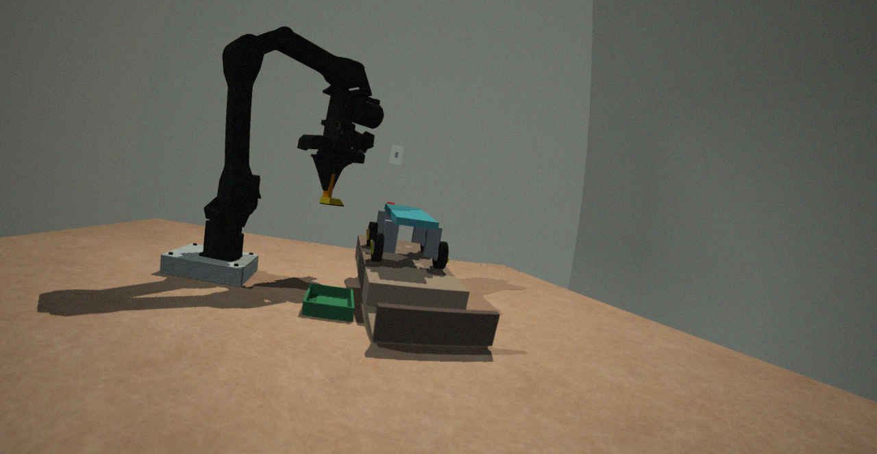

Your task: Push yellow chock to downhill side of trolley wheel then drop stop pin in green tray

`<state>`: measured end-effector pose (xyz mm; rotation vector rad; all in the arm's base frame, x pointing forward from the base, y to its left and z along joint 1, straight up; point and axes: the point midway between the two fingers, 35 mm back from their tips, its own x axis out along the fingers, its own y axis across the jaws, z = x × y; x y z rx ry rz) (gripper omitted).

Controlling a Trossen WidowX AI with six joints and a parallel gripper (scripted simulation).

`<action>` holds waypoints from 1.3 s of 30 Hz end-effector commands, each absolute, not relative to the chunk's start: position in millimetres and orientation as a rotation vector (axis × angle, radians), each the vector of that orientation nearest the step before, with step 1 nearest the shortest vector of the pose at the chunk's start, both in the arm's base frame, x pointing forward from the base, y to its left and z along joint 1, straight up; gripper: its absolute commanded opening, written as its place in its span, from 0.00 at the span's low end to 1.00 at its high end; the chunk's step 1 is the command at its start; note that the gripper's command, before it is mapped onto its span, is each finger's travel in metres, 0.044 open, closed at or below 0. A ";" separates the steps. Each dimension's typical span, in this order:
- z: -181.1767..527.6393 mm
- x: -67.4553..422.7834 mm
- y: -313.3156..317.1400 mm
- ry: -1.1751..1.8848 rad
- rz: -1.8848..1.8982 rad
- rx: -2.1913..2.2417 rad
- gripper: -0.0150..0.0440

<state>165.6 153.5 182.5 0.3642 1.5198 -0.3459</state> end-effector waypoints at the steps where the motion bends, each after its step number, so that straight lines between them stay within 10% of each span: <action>1: 182.5 164.9 153.8 1.541 -0.224 0.242 0.25; 39: 181.1 189.5 101.4 1.550 0.075 -0.072 0.25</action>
